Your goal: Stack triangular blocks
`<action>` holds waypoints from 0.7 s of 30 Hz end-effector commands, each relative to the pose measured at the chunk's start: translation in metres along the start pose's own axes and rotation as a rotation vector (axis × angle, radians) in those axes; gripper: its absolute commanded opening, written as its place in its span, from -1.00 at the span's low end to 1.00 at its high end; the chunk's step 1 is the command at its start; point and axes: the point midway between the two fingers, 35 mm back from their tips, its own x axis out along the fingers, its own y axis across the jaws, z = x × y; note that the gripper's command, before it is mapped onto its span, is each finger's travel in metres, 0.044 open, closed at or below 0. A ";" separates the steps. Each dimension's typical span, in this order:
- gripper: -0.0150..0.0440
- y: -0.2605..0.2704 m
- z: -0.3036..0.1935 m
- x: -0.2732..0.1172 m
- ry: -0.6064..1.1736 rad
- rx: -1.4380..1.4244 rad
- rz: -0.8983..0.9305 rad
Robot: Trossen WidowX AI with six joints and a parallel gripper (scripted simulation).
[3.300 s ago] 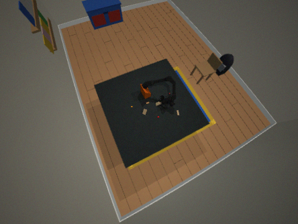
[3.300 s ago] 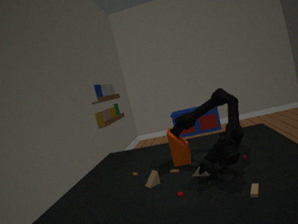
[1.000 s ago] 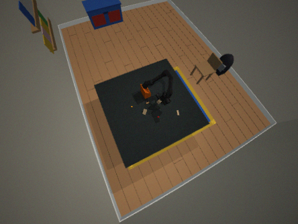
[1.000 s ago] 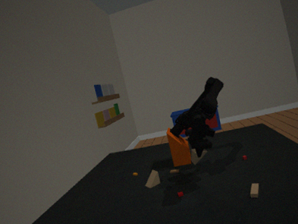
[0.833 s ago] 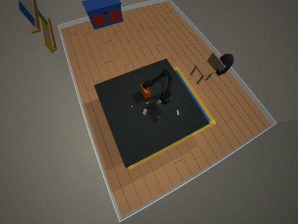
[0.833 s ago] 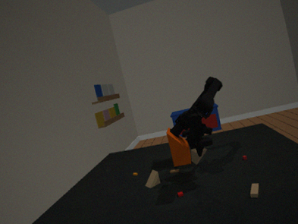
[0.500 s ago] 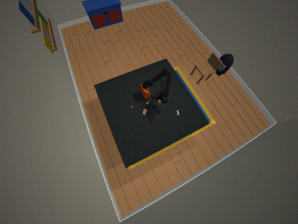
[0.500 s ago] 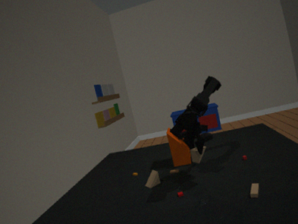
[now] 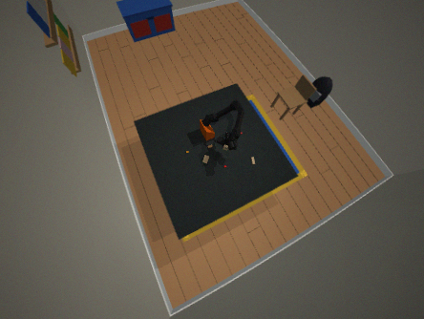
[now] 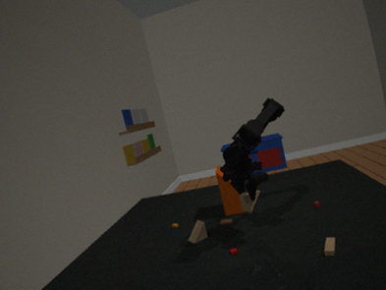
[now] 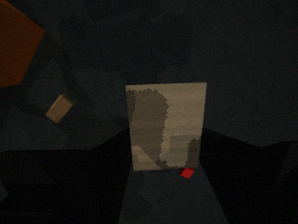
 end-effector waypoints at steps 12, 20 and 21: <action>-0.49 0.010 -0.071 -0.019 0.027 -0.004 0.013; -0.49 0.023 -0.105 -0.028 0.031 -0.003 0.017; -0.49 0.025 -0.110 -0.029 0.031 -0.003 0.017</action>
